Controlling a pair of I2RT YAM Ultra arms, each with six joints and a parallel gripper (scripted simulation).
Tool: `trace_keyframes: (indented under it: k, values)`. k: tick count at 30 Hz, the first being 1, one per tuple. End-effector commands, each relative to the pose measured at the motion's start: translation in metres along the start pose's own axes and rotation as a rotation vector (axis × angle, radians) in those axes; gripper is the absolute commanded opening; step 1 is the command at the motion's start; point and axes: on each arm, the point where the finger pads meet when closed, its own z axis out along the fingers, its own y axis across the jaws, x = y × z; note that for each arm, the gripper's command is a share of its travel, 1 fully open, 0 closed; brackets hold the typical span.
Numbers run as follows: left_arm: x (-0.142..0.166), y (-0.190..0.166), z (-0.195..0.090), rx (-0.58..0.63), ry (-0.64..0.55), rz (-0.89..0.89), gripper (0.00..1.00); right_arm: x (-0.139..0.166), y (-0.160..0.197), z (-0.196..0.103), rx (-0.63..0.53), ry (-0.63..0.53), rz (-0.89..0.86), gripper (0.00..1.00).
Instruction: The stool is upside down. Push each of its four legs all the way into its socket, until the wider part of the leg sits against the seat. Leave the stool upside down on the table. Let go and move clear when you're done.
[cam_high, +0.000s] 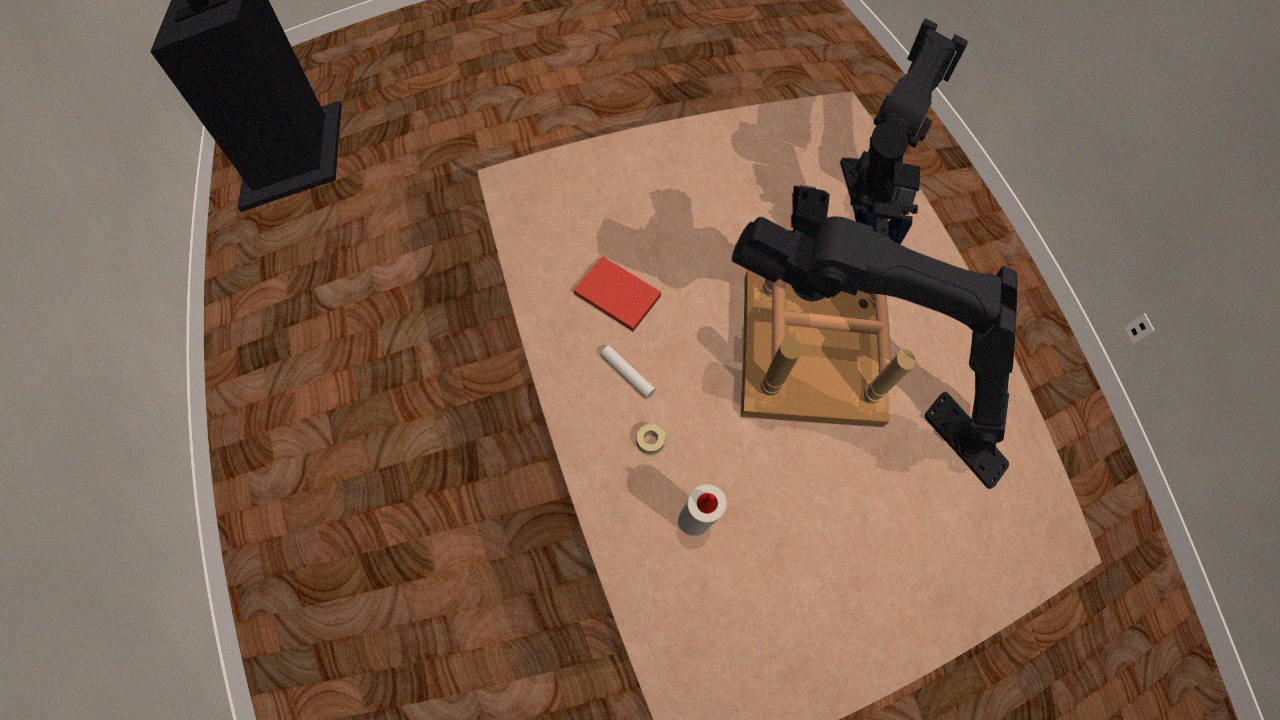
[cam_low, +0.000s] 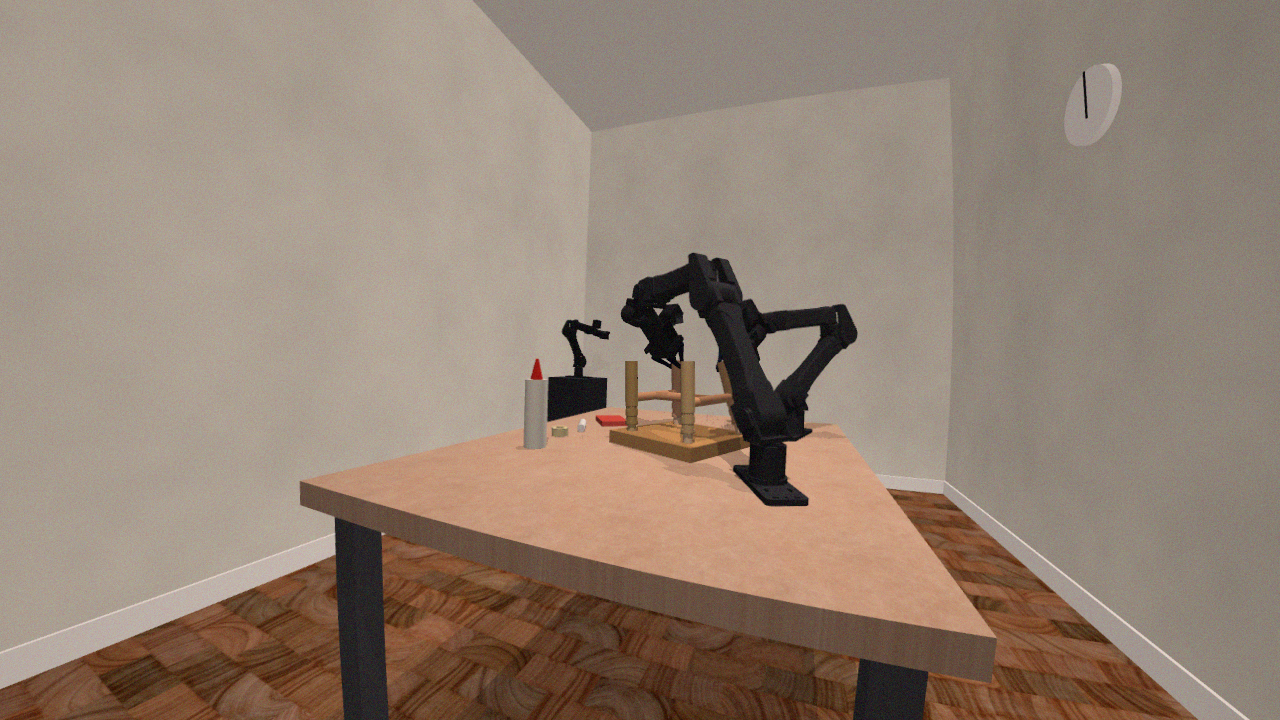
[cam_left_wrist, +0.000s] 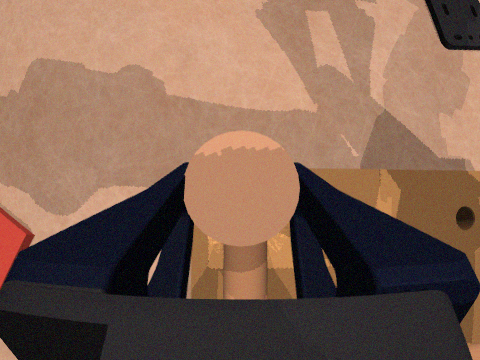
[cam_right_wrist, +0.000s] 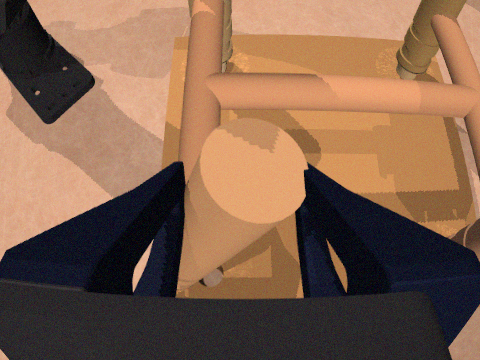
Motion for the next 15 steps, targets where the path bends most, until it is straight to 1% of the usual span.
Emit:
trace_keyframes:
  k: [1,5,15]
  values:
    - [0.002,0.032,-0.007,-0.106,0.009,0.073,0.28,0.008,0.027,0.002,-0.11,0.006,-0.039,0.28]
    - [0.002,0.035,-0.008,-0.115,0.01,0.079,0.28,0.005,0.028,0.002,-0.12,0.005,-0.039,0.28]
    - [0.002,0.048,-0.012,-0.163,0.015,0.108,0.28,0.011,0.04,0.0,-0.174,0.01,-0.035,0.28]
